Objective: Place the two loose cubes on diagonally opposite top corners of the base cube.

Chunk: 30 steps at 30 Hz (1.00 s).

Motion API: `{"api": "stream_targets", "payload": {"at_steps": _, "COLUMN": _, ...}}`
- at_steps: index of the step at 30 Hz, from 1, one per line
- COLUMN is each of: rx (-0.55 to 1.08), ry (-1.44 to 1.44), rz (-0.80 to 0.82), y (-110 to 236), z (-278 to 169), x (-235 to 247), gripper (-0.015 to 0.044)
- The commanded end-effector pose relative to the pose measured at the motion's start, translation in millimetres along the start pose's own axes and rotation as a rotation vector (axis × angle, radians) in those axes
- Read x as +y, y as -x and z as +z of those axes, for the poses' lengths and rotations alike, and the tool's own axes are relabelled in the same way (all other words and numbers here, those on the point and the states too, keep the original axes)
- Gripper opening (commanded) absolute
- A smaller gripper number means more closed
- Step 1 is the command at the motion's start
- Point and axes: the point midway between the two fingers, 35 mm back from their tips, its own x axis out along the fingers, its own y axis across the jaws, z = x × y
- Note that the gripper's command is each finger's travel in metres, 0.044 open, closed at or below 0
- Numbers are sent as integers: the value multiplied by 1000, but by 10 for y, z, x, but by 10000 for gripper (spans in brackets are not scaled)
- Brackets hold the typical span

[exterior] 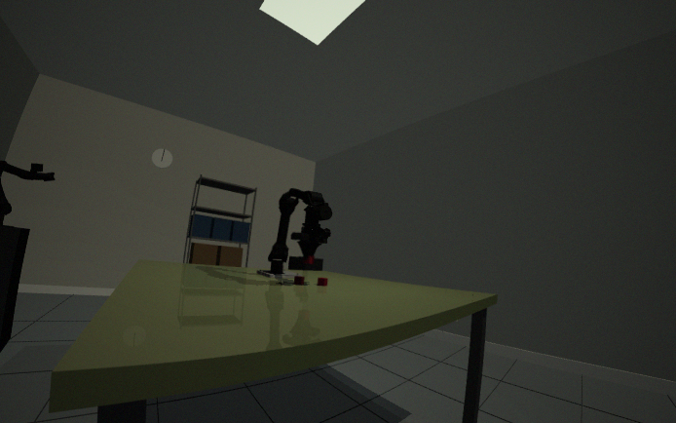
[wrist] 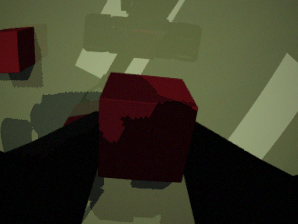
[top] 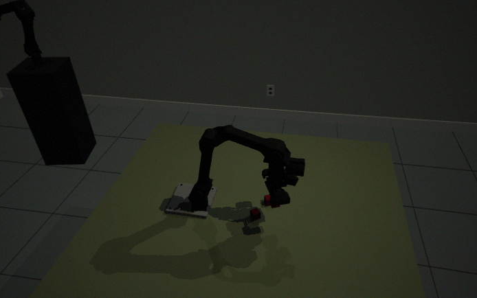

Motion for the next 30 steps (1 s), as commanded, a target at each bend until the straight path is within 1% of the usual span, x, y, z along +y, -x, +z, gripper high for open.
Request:
{"api": "stream_targets", "payload": {"at_steps": 1, "rx": -3, "ry": 94, "rz": -5, "y": -31, "z": 17, "x": 112, "gripper": 105}}
{"api": "stream_targets", "payload": {"at_steps": 30, "rx": -3, "ry": 802, "rz": 2, "y": -336, "z": -43, "x": 966, "gripper": 105}}
